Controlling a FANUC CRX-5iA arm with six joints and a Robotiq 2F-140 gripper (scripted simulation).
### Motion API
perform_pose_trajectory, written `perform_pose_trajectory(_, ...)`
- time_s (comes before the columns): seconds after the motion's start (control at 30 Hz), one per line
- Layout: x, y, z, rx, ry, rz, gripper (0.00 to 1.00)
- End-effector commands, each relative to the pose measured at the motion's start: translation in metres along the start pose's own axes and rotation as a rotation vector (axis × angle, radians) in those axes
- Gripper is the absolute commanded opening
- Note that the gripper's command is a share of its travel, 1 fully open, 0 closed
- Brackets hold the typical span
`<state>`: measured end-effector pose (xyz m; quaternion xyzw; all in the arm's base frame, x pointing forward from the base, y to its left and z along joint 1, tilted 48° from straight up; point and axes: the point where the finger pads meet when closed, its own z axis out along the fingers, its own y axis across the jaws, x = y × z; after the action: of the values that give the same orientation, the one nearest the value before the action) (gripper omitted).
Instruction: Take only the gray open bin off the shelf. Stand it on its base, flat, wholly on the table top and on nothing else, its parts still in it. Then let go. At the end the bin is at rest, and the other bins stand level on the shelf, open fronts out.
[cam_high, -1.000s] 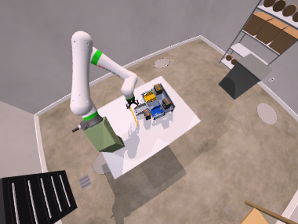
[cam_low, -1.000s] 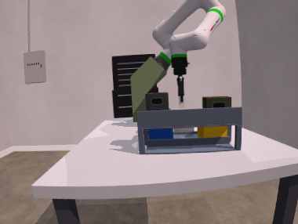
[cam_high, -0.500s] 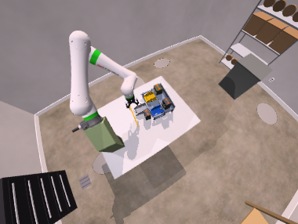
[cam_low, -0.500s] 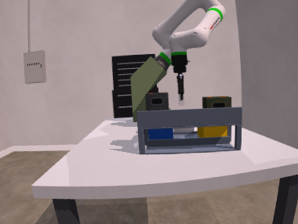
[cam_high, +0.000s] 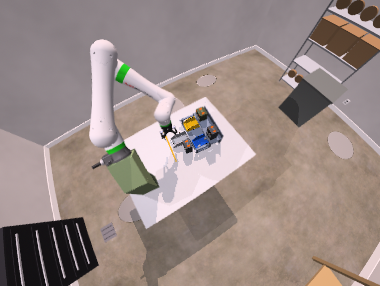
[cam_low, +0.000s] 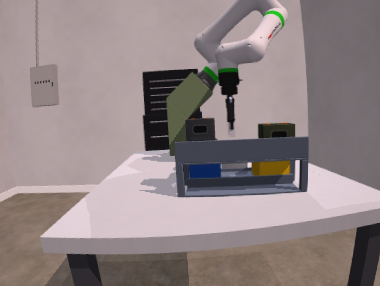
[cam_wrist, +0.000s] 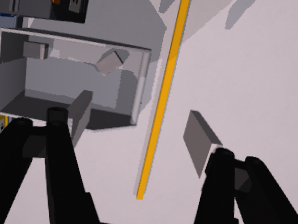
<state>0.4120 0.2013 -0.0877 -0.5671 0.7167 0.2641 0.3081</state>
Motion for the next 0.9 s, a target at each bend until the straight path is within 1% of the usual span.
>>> perform_pose_trajectory(0.0, 0.0001, -0.0001, -0.0001, 0.0, 0.0, 0.0, 0.57)
perform_pose_trajectory(0.87, 0.0001, -0.0001, 0.0056, 0.0, 0.0, 0.0, 0.57)
